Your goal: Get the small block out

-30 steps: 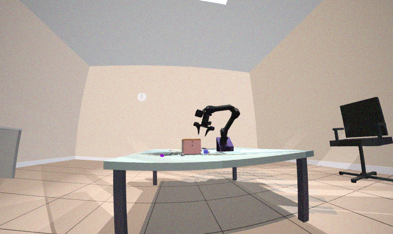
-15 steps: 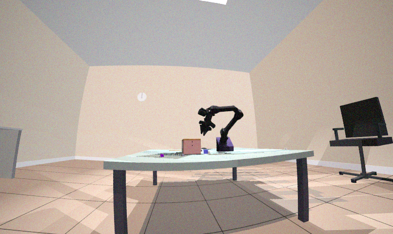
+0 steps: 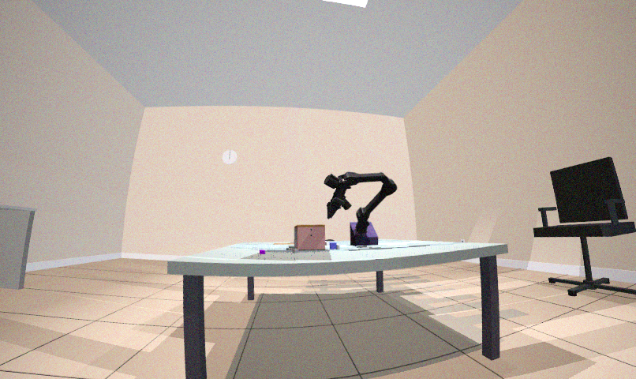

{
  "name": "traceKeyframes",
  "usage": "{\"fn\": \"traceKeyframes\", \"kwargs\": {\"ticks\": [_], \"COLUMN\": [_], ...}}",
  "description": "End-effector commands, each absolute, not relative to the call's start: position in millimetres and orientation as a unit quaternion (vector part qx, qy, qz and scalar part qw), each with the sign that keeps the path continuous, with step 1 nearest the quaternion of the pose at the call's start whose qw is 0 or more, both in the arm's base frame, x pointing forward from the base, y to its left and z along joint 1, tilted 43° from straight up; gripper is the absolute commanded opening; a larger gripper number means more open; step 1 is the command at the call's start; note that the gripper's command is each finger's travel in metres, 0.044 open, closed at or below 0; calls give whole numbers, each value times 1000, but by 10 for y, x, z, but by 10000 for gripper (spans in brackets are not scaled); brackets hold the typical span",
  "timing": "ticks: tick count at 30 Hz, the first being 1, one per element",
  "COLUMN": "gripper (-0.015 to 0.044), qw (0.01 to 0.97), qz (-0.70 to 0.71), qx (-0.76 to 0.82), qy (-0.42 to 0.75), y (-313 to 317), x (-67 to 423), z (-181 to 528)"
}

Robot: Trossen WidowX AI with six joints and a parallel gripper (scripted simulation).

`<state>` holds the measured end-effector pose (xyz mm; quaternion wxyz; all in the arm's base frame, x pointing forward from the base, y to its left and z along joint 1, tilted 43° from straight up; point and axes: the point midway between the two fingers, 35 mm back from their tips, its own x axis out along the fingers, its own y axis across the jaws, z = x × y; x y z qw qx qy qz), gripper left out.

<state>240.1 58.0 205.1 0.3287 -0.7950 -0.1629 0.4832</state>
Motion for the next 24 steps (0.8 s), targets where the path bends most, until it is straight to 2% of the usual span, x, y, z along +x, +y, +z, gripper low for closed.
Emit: {"fn": "traceKeyframes", "kwargs": {"ticks": [1,8,24], "gripper": [285,285,285], "qw": [321,325,324], "qz": [486,483,483], "qx": [-796,-796,-796], "qy": [-164,-167,-167], "y": [680,1174,1316], "x": [2409,2401,2450], "z": [1914,1345,1202]}}
